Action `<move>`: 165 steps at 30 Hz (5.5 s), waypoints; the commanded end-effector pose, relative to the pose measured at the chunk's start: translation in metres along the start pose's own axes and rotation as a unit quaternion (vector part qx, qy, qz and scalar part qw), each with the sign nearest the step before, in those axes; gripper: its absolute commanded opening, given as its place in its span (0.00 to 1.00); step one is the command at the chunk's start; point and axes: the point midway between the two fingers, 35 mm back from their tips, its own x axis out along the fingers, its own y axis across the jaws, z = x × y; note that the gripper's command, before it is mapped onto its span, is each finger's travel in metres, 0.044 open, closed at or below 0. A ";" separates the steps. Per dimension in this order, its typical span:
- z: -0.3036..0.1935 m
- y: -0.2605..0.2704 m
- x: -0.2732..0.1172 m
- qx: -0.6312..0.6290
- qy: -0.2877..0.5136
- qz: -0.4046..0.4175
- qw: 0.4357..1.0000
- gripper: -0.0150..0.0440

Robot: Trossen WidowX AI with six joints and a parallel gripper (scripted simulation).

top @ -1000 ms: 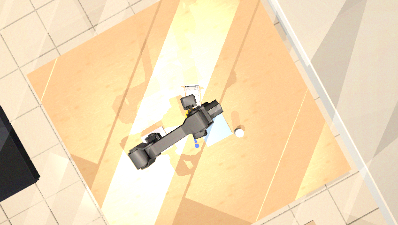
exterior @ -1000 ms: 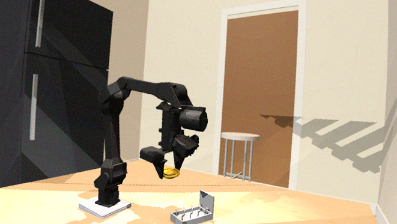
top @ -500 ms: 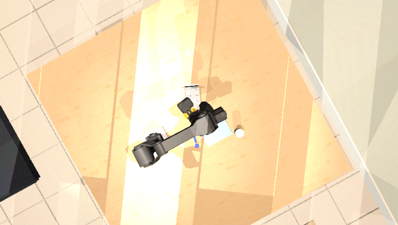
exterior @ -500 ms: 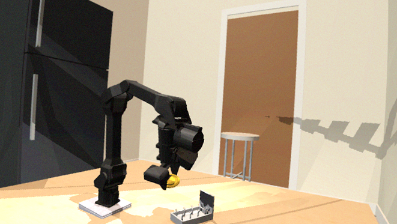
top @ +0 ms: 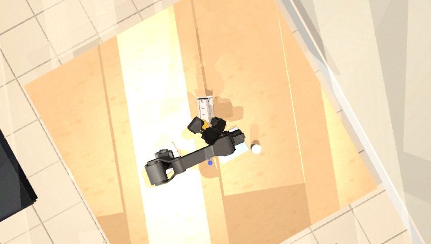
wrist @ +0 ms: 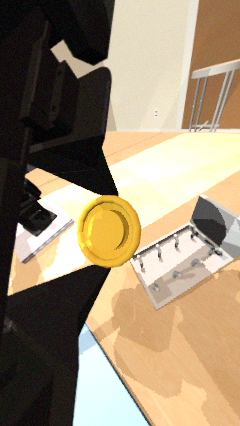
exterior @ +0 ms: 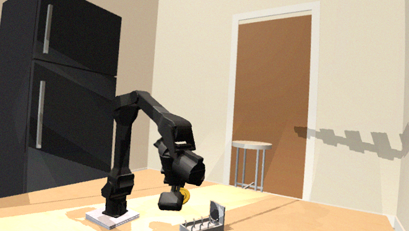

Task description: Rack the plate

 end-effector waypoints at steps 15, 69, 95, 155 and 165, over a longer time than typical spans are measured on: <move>-0.002 -0.009 0.018 -0.163 -0.101 0.103 0.976 0.25; -0.001 -0.040 0.028 -0.438 -0.456 0.010 0.775 0.25; 0.020 -0.037 0.054 -0.441 -0.451 0.006 0.776 0.25; 0.039 -0.007 0.012 -0.439 -0.455 0.008 0.774 0.93; 0.043 0.020 -0.028 -0.432 -0.453 0.007 0.780 0.93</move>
